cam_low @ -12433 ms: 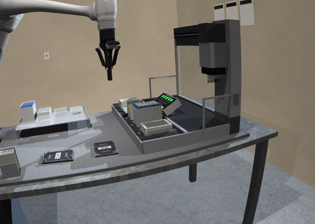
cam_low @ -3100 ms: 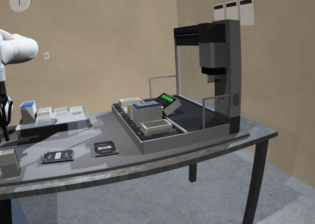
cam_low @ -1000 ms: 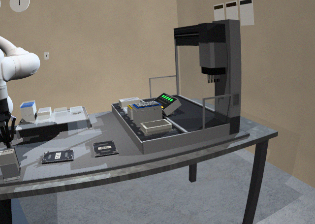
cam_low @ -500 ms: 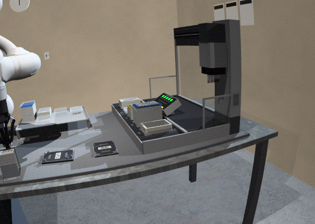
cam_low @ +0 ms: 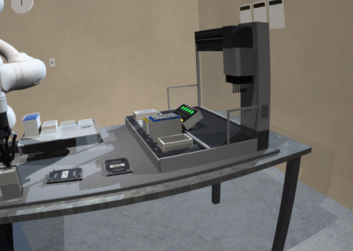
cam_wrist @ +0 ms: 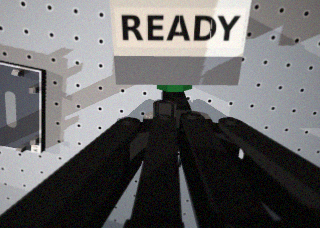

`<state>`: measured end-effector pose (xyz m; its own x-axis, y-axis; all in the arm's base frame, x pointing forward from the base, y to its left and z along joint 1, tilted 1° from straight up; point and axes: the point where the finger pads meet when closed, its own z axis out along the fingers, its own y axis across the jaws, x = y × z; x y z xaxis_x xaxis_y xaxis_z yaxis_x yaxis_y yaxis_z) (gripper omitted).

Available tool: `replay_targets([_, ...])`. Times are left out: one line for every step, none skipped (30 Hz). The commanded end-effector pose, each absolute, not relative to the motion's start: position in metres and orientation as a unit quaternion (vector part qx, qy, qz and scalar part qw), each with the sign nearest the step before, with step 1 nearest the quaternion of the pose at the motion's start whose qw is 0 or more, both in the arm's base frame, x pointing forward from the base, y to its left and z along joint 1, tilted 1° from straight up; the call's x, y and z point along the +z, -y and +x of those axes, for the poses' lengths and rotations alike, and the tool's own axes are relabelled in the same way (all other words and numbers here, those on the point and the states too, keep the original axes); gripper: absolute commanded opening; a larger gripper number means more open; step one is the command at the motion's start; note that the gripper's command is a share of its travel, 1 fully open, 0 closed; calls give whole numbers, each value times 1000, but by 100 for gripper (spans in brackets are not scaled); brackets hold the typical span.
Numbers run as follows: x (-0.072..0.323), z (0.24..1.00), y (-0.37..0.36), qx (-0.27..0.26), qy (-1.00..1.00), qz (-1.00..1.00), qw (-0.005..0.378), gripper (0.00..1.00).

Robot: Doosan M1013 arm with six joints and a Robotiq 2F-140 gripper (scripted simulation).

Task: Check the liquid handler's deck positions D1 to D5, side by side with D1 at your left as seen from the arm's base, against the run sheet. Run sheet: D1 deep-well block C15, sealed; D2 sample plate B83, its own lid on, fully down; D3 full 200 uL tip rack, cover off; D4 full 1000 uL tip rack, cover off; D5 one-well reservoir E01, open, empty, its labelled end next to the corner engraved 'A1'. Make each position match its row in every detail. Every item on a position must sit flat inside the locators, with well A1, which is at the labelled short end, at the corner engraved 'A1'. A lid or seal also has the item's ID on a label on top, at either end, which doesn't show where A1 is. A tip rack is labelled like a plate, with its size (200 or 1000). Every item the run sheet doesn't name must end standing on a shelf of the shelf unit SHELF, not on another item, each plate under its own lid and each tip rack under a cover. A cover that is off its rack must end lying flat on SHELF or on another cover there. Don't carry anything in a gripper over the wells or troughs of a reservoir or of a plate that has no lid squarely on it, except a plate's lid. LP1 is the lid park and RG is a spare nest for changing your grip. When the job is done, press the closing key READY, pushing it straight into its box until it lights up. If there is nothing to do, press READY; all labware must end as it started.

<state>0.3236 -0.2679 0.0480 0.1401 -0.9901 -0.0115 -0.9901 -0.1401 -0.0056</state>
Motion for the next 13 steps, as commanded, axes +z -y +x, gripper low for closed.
replay_targets([48, 324, 269, 2, -656, -755, 6, 10])
replay_targets([48, 324, 269, 2, -656, -755, 6, 10])
replay_targets([48, 324, 270, 2, -656, -755, 6, 10])
replay_targets([48, 324, 270, 2, -656, -755, 6, 10])
replay_targets([48, 324, 270, 2, -656, -755, 6, 10])
replay_targets([48, 324, 271, 2, -656, -755, 6, 10])
replay_targets([48, 324, 271, 2, -656, -755, 6, 10])
replay_targets([48, 324, 271, 2, -656, -755, 6, 10])
replay_targets([48, 324, 272, 2, -656, -755, 6, 10])
replay_targets([48, 325, 272, 2, -656, -755, 6, 10])
replay_targets([48, 325, 272, 2, -656, -755, 6, 10])
replay_targets([48, 325, 273, 2, -656, -755, 6, 10])
replay_targets([48, 325, 273, 2, -656, -755, 6, 10])
